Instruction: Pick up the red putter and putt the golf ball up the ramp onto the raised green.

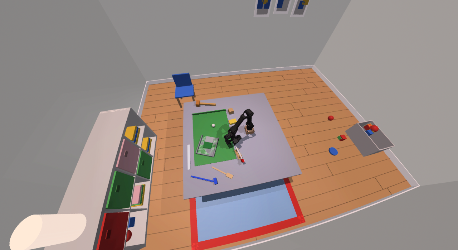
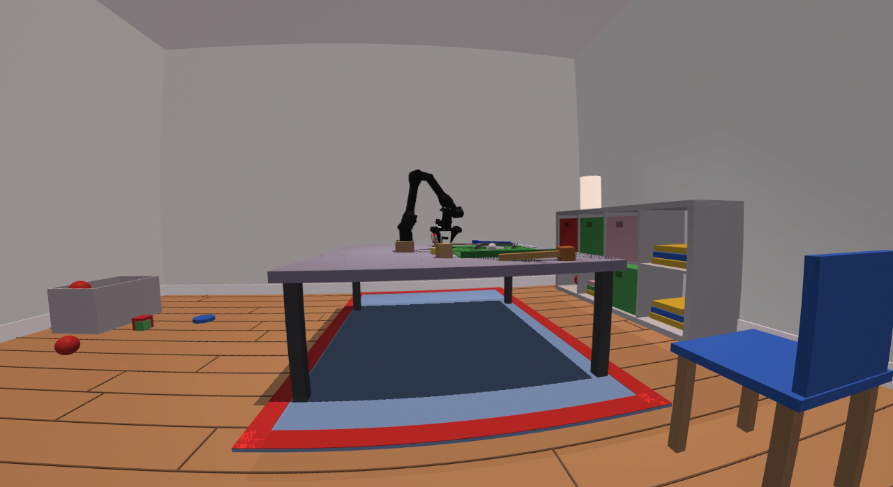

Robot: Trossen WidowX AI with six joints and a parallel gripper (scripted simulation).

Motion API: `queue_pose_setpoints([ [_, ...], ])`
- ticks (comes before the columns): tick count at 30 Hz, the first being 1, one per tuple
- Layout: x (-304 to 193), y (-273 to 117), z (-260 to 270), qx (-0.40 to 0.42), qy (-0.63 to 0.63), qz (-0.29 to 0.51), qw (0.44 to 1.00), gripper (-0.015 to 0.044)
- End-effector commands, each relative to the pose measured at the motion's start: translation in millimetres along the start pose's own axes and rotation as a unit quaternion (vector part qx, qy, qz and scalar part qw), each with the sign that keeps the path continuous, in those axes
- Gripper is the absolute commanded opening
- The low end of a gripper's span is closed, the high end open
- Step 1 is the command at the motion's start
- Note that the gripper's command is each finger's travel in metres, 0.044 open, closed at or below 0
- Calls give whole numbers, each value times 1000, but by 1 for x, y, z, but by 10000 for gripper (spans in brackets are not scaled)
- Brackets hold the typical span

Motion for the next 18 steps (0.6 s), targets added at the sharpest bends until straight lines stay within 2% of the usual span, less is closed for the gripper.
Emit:
queue_pose_setpoints([
  [1,0,0,0,0,0,0,1000,256],
  [10,0,0,0,0,0,0,1000,20],
  [13,0,0,0,0,0,0,1000,0],
  [18,1,-3,-1,0,0,0,1000,0],
])
Point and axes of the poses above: the point midway between the two fingers, 35 mm back from their tips, its own y axis out along the fingers, its own z axis across the jaws, x = y × z, the point moved 2 cm from there along -y, back along the fingers, and after that the axes turned 5 degrees about -y, right-handed, at the moved point
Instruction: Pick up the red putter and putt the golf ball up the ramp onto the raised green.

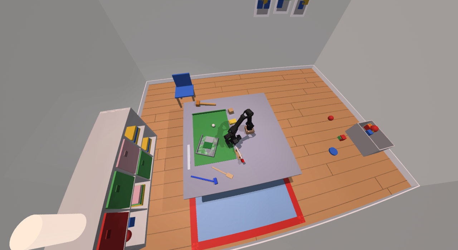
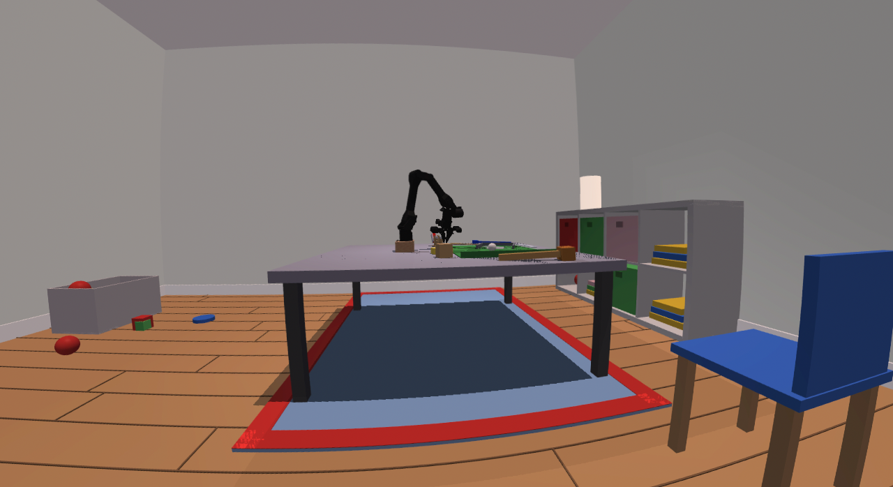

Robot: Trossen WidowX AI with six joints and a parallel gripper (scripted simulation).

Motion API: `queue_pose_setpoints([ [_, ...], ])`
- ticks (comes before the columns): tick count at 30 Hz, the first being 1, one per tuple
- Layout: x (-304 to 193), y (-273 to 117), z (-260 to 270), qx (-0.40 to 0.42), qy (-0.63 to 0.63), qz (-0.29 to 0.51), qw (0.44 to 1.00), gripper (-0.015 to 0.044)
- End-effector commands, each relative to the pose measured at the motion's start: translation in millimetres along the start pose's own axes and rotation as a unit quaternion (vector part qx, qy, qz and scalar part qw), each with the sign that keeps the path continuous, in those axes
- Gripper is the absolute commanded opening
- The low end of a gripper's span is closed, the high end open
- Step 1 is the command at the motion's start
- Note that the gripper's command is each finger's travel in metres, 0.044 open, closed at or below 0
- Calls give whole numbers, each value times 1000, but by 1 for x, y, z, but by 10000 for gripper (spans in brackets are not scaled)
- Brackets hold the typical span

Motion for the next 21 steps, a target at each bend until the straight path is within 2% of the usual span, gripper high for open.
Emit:
queue_pose_setpoints([
  [1,2,-5,-1,0,0,0,1000,0],
  [16,25,-92,-3,0,0,0,1000,0],
  [21,23,-88,-5,-3,1,3,1000,0],
])
Point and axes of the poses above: the point midway between the two fingers, 35 mm back from their tips, its own y axis out along the fingers, its own z axis across the jaws, x = y × z, the point moved 2 cm from there along -y, back along the fingers, and after that the axes turned 5 degrees about -y, right-handed, at the moved point
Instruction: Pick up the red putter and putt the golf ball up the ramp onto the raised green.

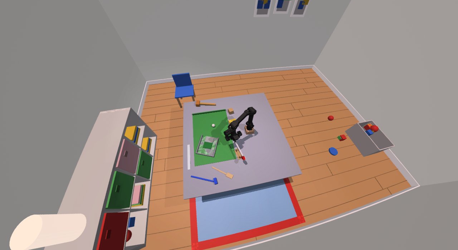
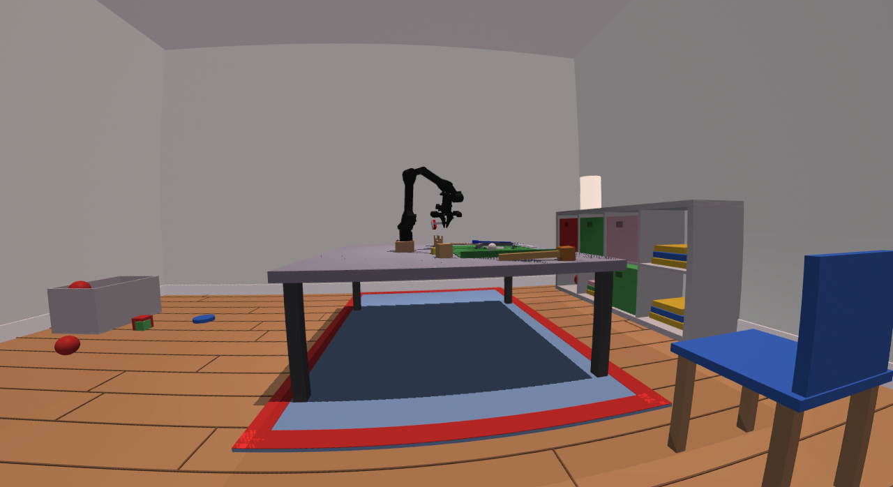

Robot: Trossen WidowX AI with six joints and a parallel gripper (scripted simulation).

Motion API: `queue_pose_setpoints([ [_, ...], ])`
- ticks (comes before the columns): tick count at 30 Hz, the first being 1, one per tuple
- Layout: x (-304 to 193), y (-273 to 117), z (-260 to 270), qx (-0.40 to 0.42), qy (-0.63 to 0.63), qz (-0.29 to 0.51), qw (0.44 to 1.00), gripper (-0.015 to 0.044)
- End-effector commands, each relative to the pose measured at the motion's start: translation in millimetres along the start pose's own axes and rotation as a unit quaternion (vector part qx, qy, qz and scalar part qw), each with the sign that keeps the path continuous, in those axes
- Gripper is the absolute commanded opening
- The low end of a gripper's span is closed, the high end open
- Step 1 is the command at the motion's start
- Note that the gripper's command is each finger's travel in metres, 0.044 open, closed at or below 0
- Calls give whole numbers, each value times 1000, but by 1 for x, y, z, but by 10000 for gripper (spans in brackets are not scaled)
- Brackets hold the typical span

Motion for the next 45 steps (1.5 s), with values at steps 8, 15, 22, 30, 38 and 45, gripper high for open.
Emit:
queue_pose_setpoints([
  [8,-40,-19,-10,-6,156,24,987,0],
  [15,-76,-39,-12,-17,285,41,958,0],
  [22,-113,-59,-8,-27,413,58,908,0],
  [30,-154,-84,4,-34,564,78,821,0],
  [38,-192,-108,23,-41,697,95,710,0],
  [45,-223,-130,47,-47,795,108,594,0],
])
Point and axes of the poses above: the point midway between the two fingers, 35 mm back from their tips, its own y axis out along the fingers, its own z axis across the jaws, x = y × z, the point moved 2 cm from there along -y, back along the fingers, and after that the axes turned 5 degrees about -y, right-handed, at the moved point
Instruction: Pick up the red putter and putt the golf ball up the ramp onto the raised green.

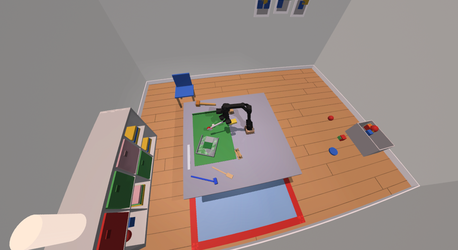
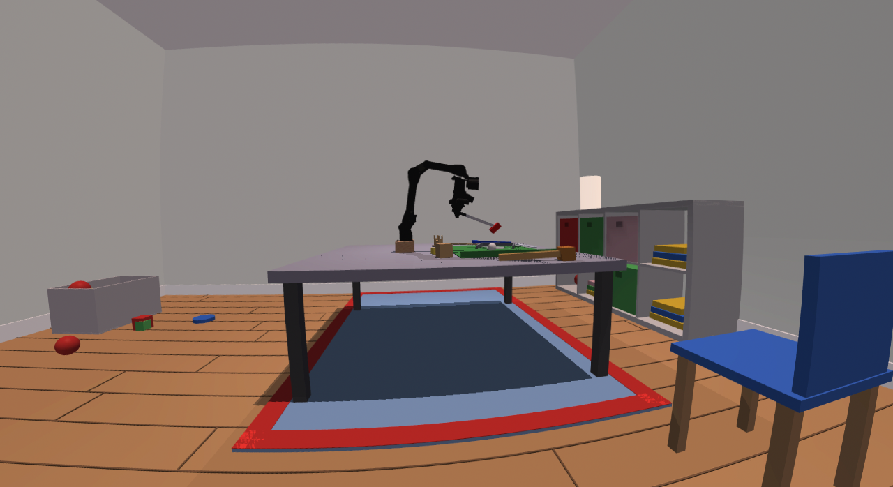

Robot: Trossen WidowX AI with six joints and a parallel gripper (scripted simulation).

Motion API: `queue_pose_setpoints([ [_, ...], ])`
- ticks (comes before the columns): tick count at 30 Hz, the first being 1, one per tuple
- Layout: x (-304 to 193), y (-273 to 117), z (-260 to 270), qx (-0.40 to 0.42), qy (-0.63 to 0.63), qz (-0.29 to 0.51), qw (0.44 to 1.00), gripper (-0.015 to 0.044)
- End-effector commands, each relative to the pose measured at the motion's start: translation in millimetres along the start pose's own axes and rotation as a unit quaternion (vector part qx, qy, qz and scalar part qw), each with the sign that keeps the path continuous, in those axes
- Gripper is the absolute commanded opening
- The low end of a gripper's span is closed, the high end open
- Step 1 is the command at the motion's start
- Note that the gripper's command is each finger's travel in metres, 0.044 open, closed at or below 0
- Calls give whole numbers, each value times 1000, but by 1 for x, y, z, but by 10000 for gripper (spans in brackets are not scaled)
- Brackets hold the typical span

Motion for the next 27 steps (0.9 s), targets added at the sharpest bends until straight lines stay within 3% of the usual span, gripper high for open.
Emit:
queue_pose_setpoints([
  [1,-15,-10,-25,-9,103,12,995,0],
  [7,-34,-19,-49,-16,216,27,976,0],
  [15,-35,-18,-50,-16,220,29,975,0],
  [27,-28,21,-57,9,248,78,966,0],
])
Point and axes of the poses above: the point midway between the two fingers, 35 mm back from their tips, its own y axis out along the fingers, its own z axis across the jaws, x = y × z, the point moved 2 cm from there along -y, back along the fingers, and after that the axes turned 5 degrees about -y, right-handed, at the moved point
